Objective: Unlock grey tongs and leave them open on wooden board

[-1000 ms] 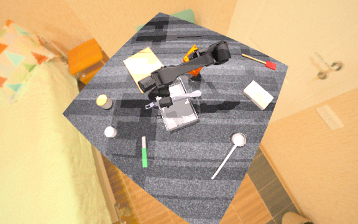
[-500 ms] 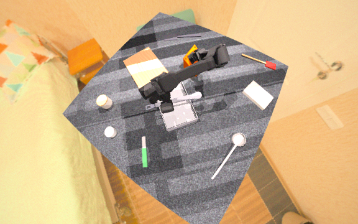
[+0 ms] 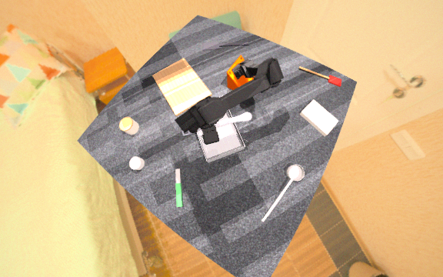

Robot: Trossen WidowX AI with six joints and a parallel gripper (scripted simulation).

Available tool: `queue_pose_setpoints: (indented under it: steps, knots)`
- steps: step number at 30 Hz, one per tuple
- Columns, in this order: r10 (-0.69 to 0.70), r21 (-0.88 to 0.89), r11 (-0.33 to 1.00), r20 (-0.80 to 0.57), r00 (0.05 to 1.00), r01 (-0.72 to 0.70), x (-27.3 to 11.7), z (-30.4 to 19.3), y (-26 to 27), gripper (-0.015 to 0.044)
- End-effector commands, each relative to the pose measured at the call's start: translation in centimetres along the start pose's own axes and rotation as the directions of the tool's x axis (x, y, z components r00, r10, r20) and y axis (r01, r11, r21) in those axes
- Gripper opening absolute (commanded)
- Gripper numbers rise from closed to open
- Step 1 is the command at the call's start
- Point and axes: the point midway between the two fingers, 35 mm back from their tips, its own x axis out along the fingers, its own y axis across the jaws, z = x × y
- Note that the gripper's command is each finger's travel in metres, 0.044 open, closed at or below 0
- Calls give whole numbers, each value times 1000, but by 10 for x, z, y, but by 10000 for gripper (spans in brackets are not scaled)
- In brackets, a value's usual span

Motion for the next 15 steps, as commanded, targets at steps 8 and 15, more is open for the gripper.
queue_pose_setpoints:
  steps: [8,15]
  knots:
    - [-12,48,999,7,1000,12,-6,12,-10,-150]
    - [-25,204,979,24,999,19,-25,50,-47,-150]
